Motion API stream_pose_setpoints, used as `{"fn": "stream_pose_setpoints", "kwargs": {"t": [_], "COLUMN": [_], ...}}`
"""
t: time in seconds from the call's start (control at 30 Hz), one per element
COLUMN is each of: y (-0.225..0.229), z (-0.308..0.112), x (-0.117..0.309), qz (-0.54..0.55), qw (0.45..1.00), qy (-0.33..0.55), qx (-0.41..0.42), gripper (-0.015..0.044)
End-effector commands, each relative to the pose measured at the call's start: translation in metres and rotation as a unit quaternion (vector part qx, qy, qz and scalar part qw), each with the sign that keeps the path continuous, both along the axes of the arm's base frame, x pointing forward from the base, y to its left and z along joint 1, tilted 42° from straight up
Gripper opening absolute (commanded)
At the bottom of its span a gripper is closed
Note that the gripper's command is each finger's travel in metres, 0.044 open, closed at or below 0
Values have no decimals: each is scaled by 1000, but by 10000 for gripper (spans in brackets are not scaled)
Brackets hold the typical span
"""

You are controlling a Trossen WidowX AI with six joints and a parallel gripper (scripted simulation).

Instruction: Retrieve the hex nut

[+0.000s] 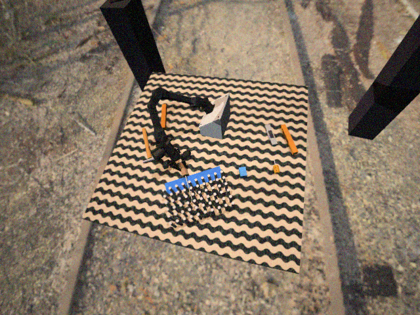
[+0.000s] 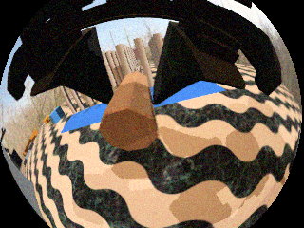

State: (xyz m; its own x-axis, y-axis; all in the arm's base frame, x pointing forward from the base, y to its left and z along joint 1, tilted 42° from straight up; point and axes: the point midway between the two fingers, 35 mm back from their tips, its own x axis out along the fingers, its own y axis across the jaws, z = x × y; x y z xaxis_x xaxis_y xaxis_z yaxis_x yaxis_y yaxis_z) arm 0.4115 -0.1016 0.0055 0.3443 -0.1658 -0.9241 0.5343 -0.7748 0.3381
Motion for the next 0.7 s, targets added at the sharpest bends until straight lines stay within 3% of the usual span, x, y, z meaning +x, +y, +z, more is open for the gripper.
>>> {"fn": "stream_pose_setpoints", "kwargs": {"t": [0.0, 0.67], "y": [3, 10], "z": [0, -6], "x": [6, 19], "qz": [0, 0], "qw": [1000, 1000], "qy": [-5, -6], "qx": [1, 1], "gripper": [0, 0]}}
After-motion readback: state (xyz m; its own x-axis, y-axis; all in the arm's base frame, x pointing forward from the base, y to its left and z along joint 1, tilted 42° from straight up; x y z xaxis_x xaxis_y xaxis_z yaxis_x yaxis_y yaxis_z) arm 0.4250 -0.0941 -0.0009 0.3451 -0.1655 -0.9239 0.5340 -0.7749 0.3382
